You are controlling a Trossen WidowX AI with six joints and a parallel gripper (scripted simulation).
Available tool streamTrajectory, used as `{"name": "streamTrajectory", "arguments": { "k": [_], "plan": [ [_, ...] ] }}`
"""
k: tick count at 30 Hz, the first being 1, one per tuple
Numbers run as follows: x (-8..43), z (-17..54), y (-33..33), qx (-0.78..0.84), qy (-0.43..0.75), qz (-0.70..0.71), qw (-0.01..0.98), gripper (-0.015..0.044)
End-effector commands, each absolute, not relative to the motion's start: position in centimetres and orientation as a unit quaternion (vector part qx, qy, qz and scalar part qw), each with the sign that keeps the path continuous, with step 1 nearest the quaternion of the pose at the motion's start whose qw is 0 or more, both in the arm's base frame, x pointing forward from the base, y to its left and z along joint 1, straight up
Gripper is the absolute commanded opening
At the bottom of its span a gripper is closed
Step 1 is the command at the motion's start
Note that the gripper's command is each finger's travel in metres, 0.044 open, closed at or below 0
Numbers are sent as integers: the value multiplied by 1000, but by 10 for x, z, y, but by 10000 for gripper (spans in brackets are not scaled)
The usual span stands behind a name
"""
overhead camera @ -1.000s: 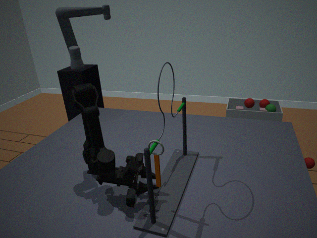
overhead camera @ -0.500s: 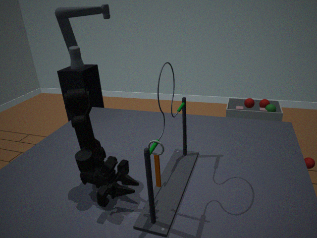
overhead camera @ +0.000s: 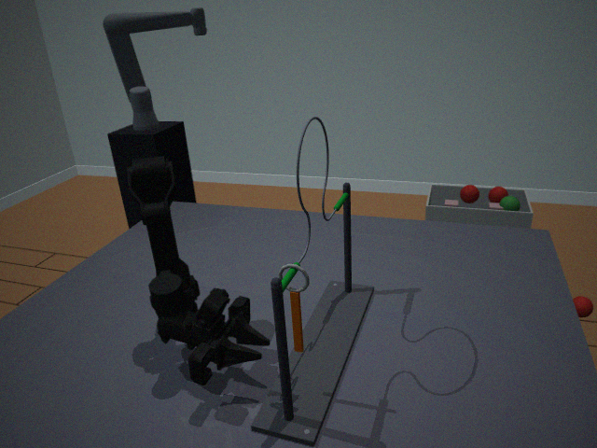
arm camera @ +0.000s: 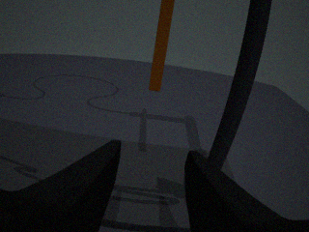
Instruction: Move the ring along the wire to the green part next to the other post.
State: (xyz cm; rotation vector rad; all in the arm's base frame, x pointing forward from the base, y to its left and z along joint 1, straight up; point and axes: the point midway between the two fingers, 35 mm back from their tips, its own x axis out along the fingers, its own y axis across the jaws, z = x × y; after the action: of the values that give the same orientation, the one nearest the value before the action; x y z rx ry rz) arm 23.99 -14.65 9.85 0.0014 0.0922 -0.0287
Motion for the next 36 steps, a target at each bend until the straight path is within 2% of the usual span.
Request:
{"name": "streamTrajectory", "arguments": {
  "k": [1,36],
  "plan": [
    [256,115,-147,-4,41,-15,999,160],
    [304,128,-148,-6,37,-14,999,160]
  ]
}}
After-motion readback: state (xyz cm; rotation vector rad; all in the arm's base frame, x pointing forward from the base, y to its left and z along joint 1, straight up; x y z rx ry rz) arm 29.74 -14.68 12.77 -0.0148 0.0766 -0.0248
